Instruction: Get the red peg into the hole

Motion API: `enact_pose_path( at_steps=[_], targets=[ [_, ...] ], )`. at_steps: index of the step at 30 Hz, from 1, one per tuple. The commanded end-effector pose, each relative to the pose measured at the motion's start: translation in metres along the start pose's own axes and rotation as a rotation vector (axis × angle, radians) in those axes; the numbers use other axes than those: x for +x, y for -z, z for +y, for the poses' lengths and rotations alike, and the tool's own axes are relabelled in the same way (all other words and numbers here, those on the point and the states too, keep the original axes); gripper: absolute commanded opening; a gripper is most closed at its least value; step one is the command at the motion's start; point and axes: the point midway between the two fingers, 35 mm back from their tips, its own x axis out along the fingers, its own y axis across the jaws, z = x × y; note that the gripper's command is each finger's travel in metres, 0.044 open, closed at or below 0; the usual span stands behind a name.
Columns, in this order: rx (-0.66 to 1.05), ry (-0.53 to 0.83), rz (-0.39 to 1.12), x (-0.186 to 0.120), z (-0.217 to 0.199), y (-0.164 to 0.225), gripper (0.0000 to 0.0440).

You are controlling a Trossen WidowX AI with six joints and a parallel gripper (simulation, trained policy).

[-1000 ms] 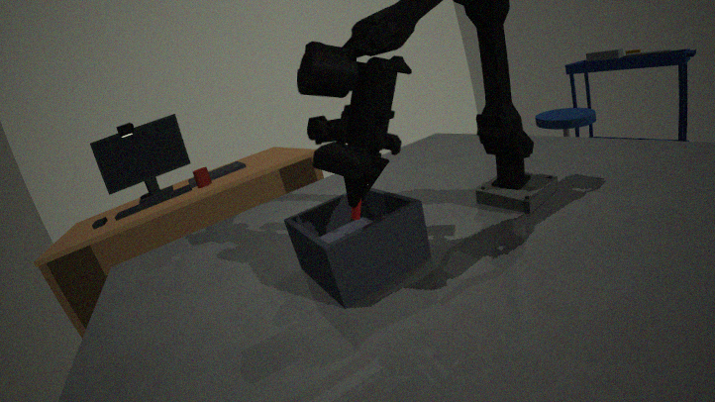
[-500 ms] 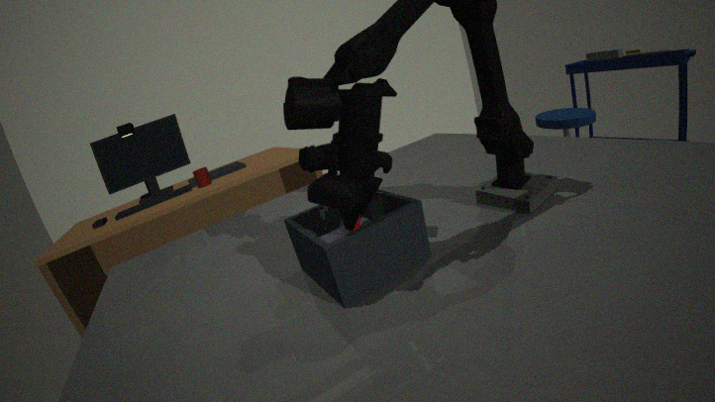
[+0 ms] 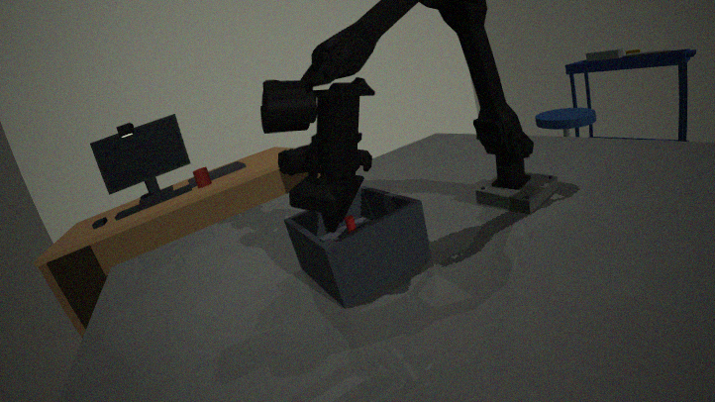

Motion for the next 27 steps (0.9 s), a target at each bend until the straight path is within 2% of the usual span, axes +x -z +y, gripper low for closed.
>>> enact_pose_path(
  at_steps=[1, 27],
  targets=[
    [-0.021, 0.011, 0.012, 0.003, 0.002, -0.007, 0.0144],
    [-0.062, 0.051, 0.075, 0.017, -0.005, -0.051, 0.012]
  ],
)
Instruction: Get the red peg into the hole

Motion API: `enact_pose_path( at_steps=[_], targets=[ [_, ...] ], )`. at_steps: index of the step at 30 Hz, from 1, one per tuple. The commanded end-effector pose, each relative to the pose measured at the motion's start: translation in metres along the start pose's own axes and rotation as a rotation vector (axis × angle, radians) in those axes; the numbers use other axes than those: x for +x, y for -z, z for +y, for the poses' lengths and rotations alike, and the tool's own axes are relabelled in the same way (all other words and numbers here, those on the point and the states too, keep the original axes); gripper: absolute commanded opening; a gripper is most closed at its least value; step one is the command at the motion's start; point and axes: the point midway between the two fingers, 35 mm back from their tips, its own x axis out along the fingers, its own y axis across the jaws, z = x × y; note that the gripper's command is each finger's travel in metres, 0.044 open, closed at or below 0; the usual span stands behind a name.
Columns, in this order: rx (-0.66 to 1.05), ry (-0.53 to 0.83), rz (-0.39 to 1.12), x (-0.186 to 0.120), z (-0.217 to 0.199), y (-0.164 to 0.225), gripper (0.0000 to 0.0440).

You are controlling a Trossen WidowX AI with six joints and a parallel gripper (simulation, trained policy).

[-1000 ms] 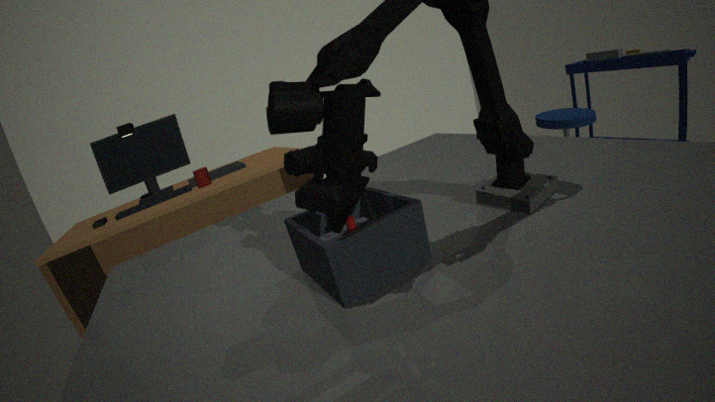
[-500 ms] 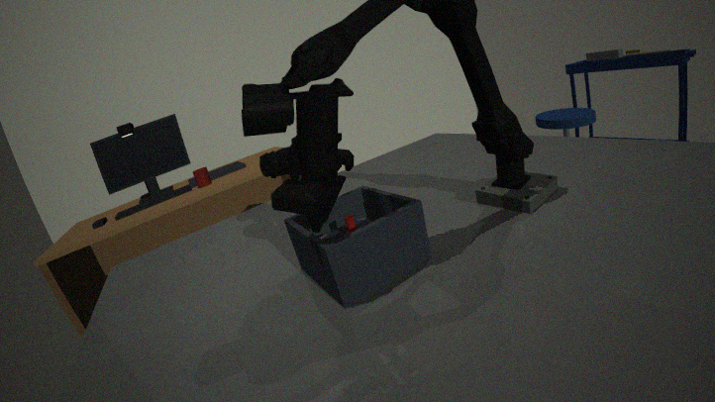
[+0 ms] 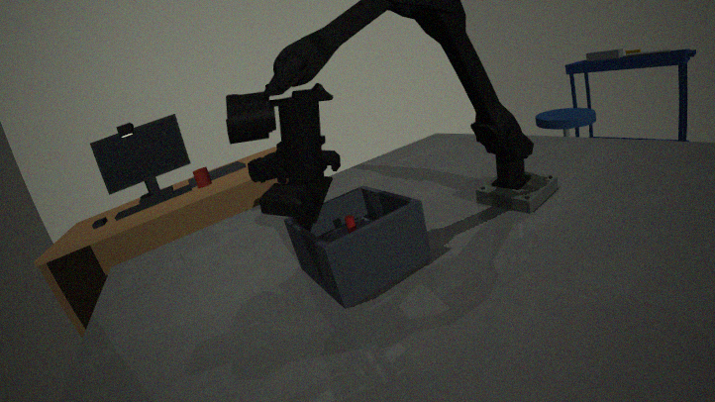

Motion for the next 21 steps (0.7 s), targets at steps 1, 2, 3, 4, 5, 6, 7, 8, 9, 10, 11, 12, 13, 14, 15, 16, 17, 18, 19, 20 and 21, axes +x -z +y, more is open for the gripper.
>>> enact_pose_path(
  at_steps=[1, 2, 3, 4, 5, 6, 7, 8, 9, 10, 11, 12, 13, 14, 15, 16, 17, 18, 19, 20, 21],
  targets=[
    [0.0, 0.008, 0.017, 0.006, -0.004, -0.005, 0.012],
    [0.001, 0.01, 0.02, 0.007, -0.005, -0.006, 0.0119],
    [0.002, 0.013, 0.02, 0.007, -0.007, -0.008, 0.0119],
    [0.003, 0.016, 0.021, 0.007, -0.009, -0.01, 0.0119],
    [0.003, 0.018, 0.02, 0.007, -0.011, -0.012, 0.012],
    [0.004, 0.021, 0.019, 0.007, -0.013, -0.014, 0.012],
    [0.005, 0.023, 0.019, 0.007, -0.015, -0.016, 0.0121],
    [0.006, 0.026, 0.018, 0.007, -0.017, -0.018, 0.0121],
    [0.007, 0.028, 0.017, 0.007, -0.019, -0.02, 0.0122],
    [0.008, 0.031, 0.016, 0.006, -0.021, -0.022, 0.0122],
    [0.009, 0.034, 0.016, 0.006, -0.023, -0.024, 0.0123],
    [0.011, 0.037, 0.015, 0.006, -0.025, -0.026, 0.0124],
    [0.012, 0.04, 0.014, 0.006, -0.027, -0.028, 0.0124],
    [0.013, 0.043, 0.012, 0.006, -0.029, -0.029, 0.0125],
    [0.015, 0.047, 0.011, 0.005, -0.031, -0.031, 0.0126],
    [0.016, 0.05, 0.009, 0.005, -0.034, -0.033, 0.0126],
    [0.018, 0.053, 0.008, 0.005, -0.036, -0.035, 0.0127],
    [0.02, 0.056, 0.006, 0.004, -0.038, -0.037, 0.0128],
    [0.022, 0.06, 0.004, 0.004, -0.04, -0.039, 0.0129],
    [0.023, 0.063, 0.003, 0.004, -0.043, -0.041, 0.0129],
    [0.025, 0.066, 0.001, 0.003, -0.045, -0.043, 0.013]
  ],
)
